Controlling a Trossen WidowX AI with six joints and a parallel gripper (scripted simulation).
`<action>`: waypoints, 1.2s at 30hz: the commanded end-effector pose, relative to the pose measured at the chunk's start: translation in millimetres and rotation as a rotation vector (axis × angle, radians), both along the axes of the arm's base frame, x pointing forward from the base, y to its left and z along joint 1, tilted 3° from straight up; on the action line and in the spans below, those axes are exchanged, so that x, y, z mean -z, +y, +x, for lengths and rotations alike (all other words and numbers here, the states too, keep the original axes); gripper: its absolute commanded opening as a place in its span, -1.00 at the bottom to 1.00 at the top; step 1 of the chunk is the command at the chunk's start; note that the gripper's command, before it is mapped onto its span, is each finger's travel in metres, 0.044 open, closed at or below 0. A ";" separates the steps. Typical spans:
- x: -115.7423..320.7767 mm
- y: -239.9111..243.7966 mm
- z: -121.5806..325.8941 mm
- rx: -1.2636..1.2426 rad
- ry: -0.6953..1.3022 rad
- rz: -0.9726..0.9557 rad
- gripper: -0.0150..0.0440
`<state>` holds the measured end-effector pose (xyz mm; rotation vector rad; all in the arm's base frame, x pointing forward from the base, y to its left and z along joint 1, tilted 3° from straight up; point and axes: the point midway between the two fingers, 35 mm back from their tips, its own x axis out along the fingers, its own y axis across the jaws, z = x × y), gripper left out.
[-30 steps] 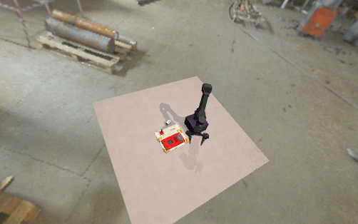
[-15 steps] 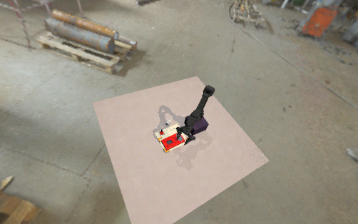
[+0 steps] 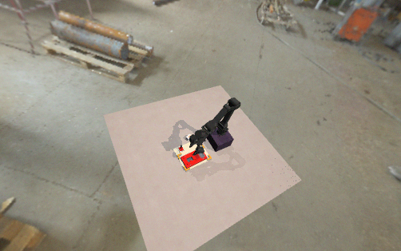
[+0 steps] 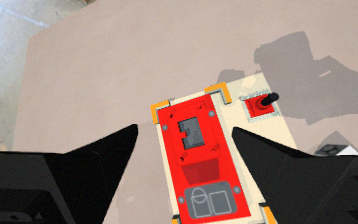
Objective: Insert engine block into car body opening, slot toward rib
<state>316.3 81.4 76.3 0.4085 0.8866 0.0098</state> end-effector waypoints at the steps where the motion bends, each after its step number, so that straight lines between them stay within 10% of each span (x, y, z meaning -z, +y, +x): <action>1: 2.5 -22.6 4.5 0.084 0.058 0.011 1.00; 36: 58.0 -189.8 -58.4 0.766 0.680 0.151 1.00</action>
